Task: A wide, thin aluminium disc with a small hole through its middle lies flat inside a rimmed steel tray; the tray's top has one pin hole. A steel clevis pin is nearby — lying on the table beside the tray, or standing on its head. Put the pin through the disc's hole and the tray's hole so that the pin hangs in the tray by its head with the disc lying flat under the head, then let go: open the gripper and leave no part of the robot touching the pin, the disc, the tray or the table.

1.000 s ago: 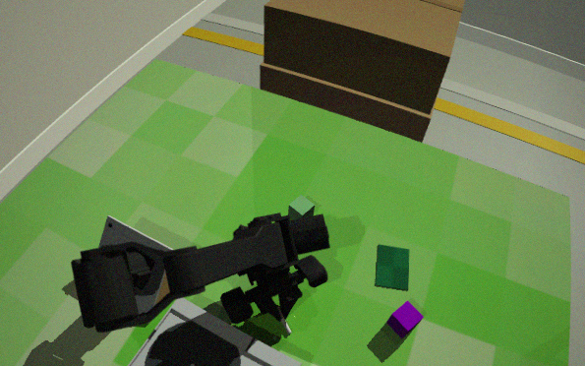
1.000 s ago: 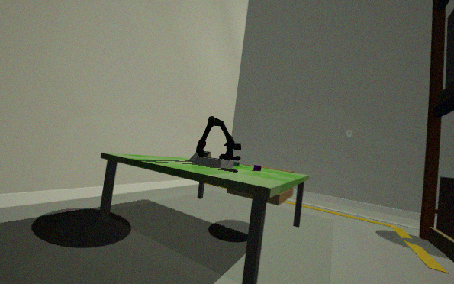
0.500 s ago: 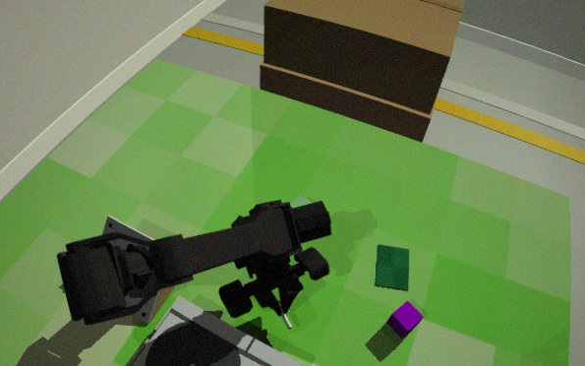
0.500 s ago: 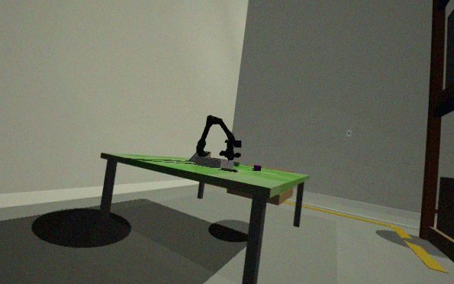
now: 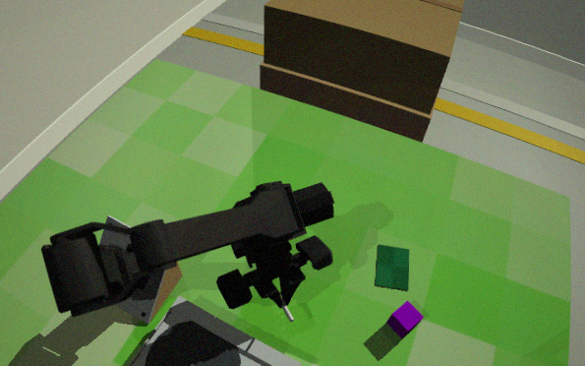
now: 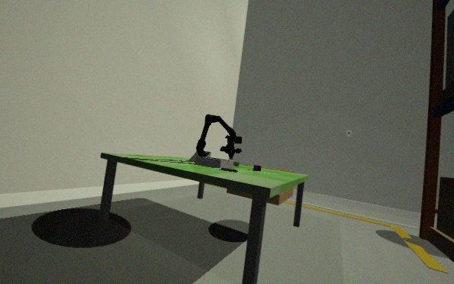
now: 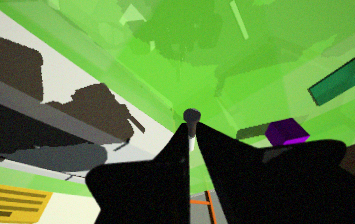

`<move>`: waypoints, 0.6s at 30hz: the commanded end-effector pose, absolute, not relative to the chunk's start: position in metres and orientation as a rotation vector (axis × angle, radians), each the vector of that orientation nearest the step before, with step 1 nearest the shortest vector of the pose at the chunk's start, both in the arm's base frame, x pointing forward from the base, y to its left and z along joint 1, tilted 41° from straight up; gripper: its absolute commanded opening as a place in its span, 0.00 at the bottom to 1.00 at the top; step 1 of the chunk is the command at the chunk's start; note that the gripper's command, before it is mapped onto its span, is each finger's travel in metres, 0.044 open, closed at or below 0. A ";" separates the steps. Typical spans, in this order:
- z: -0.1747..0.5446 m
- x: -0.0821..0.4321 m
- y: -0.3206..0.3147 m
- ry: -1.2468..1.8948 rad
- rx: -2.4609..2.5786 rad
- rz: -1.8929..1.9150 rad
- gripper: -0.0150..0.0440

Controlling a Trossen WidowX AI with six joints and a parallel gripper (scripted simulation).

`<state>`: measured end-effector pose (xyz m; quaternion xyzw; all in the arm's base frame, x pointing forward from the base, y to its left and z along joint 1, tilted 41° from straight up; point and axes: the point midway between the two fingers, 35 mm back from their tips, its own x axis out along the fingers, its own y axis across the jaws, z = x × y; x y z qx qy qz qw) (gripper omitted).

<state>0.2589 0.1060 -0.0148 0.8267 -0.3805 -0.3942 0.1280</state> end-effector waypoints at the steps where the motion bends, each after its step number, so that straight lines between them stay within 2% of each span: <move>1: -0.010 0.259 0.103 -1.136 2.418 -1.154 0.25; 18: 0.052 0.249 0.057 -1.543 2.552 -1.224 0.25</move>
